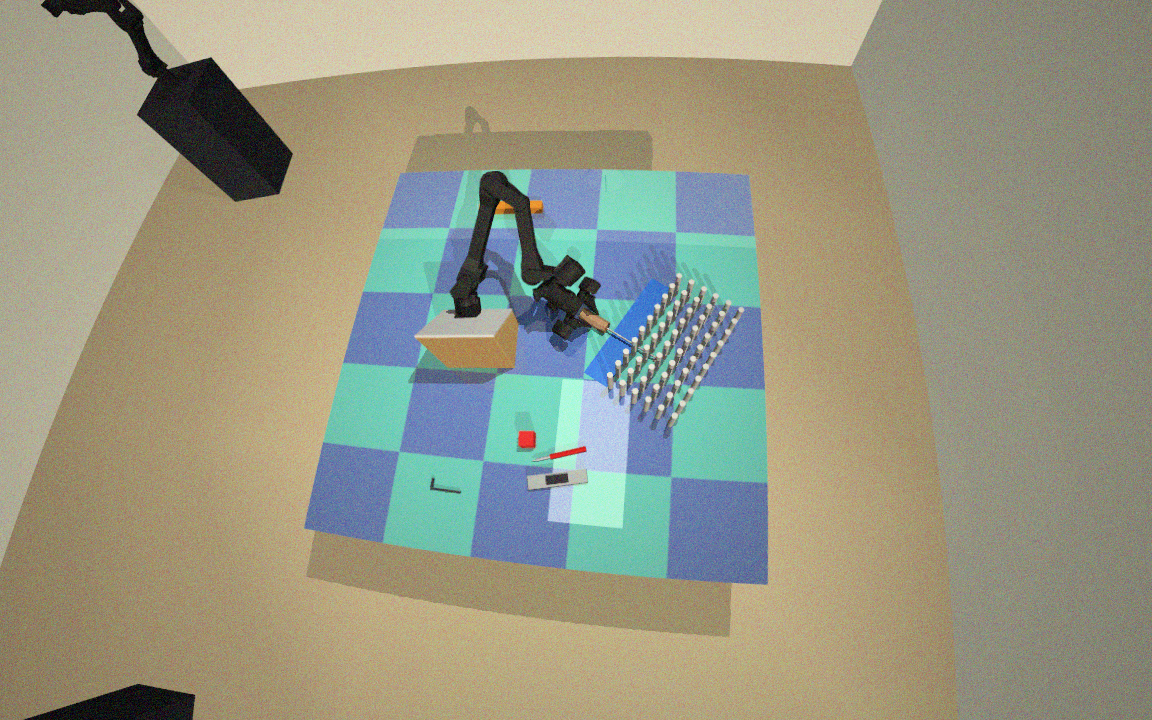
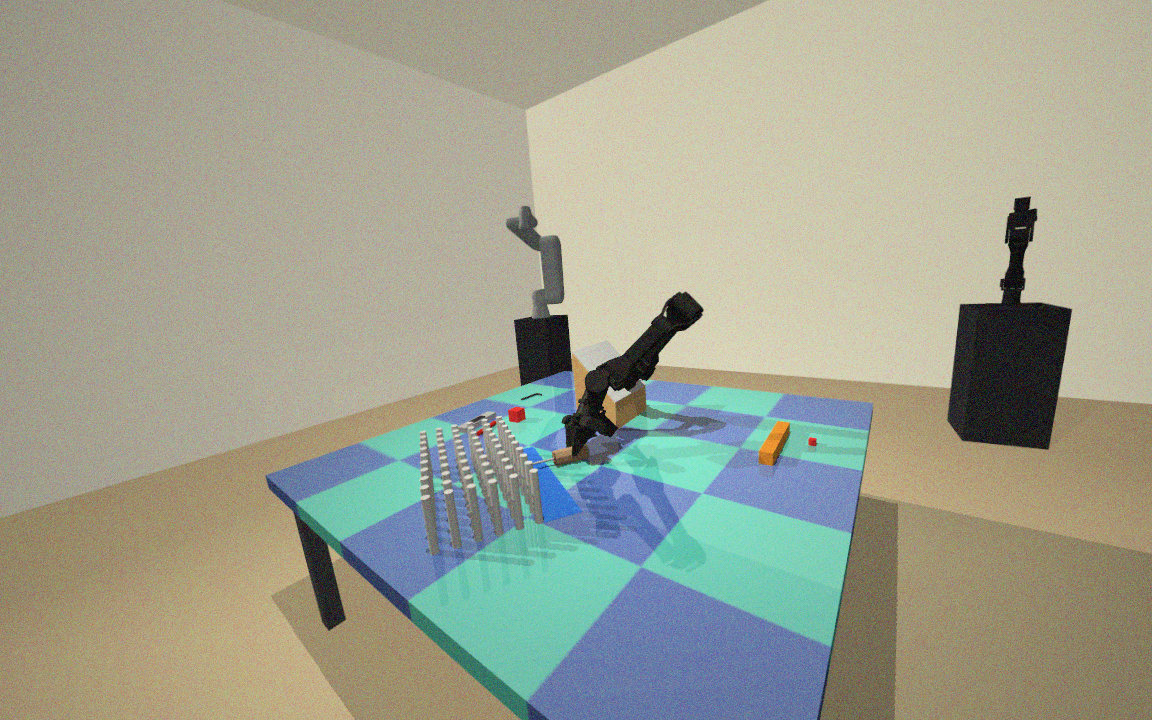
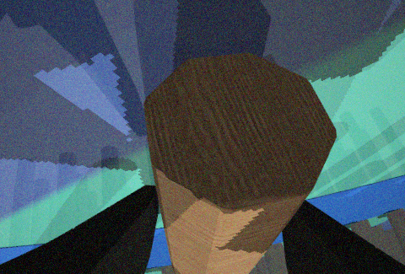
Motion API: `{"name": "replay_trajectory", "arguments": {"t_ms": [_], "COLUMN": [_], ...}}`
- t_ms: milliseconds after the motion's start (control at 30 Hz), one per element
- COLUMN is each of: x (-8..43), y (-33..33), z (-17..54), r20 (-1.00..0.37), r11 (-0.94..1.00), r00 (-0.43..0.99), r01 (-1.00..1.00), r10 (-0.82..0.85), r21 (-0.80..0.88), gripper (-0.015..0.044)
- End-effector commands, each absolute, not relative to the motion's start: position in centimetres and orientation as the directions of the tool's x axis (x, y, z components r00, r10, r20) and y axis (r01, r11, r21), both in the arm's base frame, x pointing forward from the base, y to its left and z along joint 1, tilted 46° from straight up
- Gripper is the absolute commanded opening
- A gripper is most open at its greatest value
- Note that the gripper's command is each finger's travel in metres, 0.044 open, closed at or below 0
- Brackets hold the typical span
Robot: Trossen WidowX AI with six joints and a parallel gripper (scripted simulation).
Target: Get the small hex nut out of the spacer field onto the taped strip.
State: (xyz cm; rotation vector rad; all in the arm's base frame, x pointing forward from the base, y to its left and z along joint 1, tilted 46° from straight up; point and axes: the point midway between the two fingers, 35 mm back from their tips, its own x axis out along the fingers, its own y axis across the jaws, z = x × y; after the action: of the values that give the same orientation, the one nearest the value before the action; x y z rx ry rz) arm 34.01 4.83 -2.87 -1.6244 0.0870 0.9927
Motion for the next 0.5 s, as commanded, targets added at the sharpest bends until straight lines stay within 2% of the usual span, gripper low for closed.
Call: {"name": "replay_trajectory", "arguments": {"t_ms": [0, 467], "x": [33.71, 32.99], "y": [4.97, 5.38], "z": [-2.67, -2.34], "r20": [-0.631, -0.632], "r11": [-0.322, -0.322], "r00": [0.639, 0.638], "r01": [-0.544, -0.544], "r10": [0.439, 0.440], "r21": [-0.775, -0.774], "gripper": [0.0000, 0.0000]}}
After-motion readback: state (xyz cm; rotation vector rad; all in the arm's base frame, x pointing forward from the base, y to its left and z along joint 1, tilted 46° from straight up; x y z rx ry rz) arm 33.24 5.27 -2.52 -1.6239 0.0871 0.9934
